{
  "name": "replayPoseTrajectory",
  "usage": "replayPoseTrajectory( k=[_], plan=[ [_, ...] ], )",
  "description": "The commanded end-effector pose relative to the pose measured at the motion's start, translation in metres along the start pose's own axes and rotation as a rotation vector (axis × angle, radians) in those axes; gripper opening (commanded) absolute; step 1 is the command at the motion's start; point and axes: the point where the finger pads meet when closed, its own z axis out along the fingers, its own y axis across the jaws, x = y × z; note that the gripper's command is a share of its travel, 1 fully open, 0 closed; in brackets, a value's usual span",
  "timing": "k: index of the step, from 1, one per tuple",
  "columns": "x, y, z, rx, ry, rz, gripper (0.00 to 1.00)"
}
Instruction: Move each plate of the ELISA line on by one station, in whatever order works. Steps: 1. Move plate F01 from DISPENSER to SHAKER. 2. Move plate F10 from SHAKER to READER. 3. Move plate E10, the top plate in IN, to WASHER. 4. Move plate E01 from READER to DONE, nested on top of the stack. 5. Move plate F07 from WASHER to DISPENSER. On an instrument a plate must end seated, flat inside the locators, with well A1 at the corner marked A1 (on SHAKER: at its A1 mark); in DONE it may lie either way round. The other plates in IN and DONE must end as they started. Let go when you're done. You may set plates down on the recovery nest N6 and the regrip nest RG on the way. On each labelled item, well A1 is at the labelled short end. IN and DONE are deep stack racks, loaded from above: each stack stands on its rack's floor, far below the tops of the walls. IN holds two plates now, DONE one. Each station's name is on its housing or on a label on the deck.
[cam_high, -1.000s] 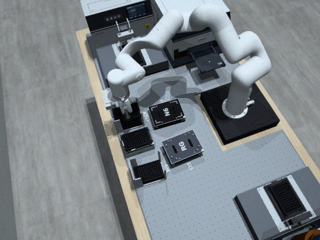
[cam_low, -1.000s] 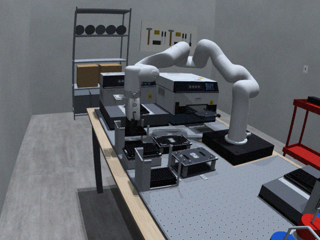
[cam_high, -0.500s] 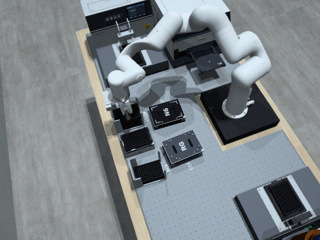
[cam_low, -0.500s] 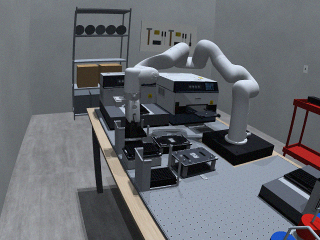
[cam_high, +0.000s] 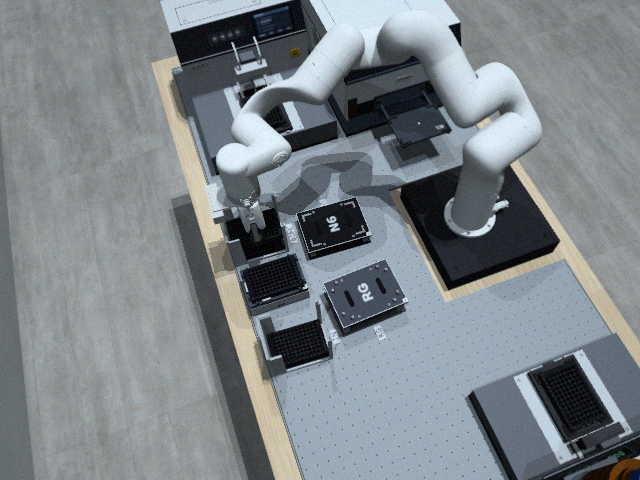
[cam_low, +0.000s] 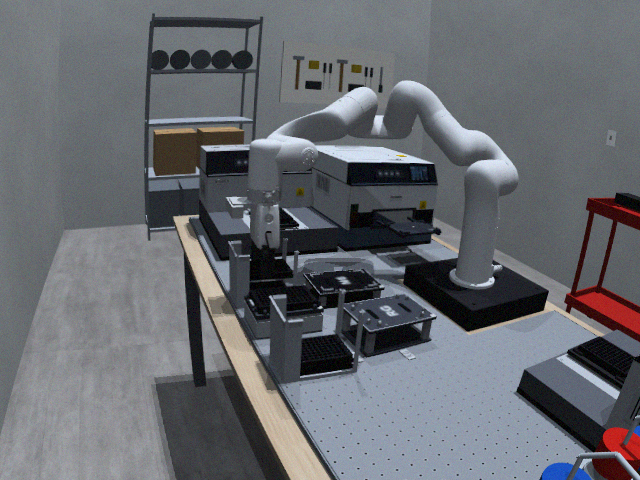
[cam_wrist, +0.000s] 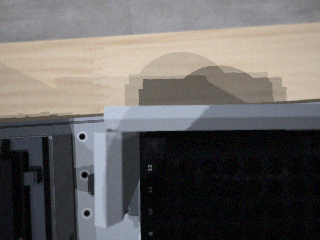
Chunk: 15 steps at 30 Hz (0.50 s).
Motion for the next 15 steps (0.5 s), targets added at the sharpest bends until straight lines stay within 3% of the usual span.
replayPoseTrajectory(
  k=[1,15],
  plan=[
    [0.0016,-0.0001,0.0008,-0.001,0.005,0.0,0.0],
    [0.0016,-0.0001,0.0088,-0.001,0.005,0.0,0.0]
  ],
)
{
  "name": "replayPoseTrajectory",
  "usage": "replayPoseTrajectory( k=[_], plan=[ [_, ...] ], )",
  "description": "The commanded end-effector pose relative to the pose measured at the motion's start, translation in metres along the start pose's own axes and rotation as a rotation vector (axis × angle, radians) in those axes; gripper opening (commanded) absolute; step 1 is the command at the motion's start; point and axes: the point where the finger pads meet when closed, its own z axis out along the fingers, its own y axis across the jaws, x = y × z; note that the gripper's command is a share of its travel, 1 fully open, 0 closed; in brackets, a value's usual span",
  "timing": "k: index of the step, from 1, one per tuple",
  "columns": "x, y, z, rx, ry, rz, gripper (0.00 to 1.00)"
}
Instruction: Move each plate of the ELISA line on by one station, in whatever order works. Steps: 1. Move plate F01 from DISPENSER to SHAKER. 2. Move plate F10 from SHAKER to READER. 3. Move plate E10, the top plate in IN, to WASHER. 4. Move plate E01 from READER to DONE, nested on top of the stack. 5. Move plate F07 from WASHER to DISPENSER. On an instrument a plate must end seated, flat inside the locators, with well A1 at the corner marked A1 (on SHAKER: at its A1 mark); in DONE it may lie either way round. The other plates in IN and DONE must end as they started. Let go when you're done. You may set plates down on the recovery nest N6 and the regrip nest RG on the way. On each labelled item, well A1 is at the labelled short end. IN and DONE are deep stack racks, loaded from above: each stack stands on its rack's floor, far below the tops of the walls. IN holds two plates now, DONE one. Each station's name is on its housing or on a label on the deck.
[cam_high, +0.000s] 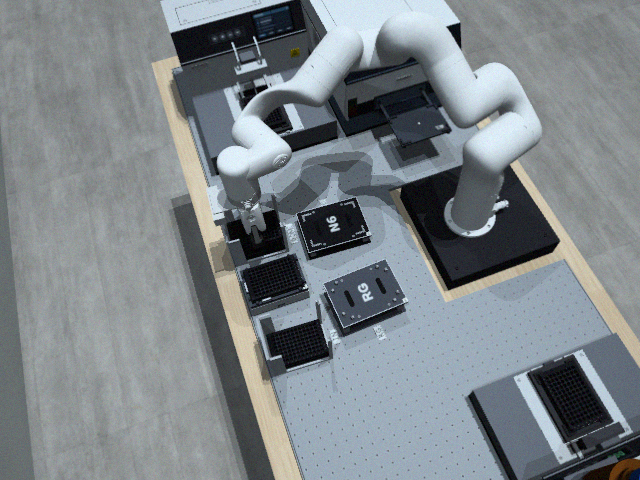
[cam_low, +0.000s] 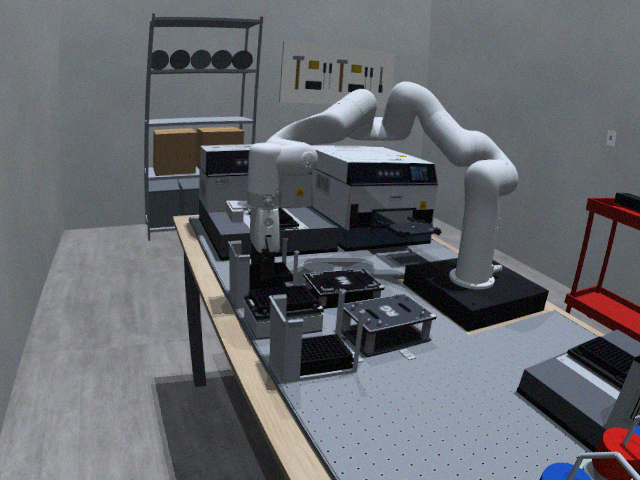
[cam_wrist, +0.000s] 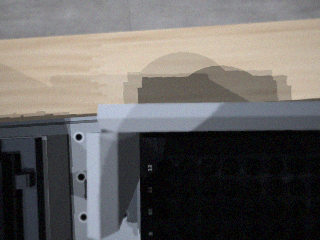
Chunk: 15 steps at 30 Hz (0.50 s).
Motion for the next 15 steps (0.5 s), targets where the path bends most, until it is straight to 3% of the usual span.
replayPoseTrajectory(
  k=[1,15],
  plan=[
    [0.0016,-0.0001,0.0008,-0.001,0.005,0.0,0.0],
    [0.0016,-0.0001,0.0088,-0.001,0.005,0.0,0.0]
  ],
)
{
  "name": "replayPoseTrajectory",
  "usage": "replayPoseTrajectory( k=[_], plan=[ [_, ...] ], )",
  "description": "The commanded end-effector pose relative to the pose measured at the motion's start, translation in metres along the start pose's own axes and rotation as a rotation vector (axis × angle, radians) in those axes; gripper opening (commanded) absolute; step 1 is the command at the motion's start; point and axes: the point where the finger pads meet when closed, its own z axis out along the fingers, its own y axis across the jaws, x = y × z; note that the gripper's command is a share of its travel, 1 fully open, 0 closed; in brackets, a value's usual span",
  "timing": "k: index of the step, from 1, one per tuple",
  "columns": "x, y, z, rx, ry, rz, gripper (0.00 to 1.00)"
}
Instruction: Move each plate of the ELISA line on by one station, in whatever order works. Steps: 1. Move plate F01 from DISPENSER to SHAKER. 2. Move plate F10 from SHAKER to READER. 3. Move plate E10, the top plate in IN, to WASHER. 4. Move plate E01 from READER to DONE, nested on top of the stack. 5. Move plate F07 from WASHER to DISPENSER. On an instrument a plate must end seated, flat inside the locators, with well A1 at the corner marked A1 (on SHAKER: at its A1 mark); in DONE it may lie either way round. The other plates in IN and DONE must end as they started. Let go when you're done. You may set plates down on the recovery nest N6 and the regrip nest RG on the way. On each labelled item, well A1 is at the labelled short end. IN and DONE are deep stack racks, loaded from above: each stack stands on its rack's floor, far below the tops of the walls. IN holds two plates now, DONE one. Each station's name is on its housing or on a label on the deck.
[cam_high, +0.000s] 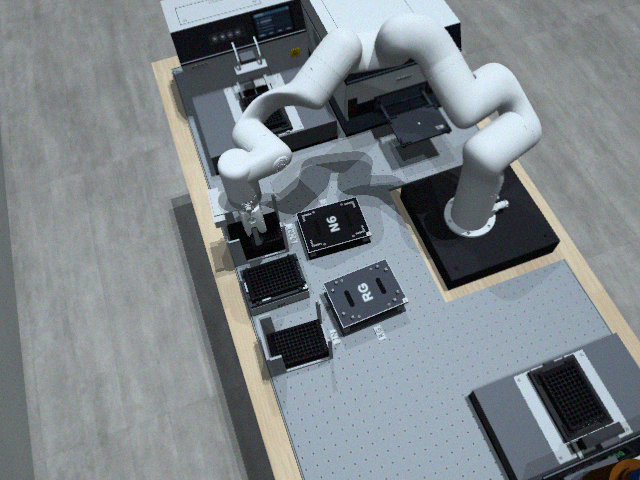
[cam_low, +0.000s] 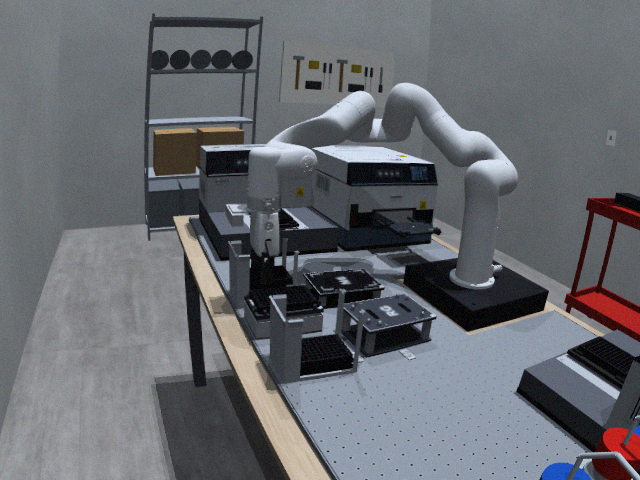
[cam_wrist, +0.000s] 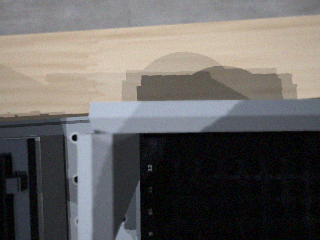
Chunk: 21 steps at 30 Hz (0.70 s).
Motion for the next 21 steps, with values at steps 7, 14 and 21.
replayPoseTrajectory(
  k=[7,14,21],
  plan=[
    [0.002,0.0,0.005,-0.001,0.004,0.0,0.0],
    [0.002,0.0,0.008,-0.001,0.004,0.0,0.0],
    [0.002,0.0,0.012,-0.001,0.004,0.0,0.0]
  ],
)
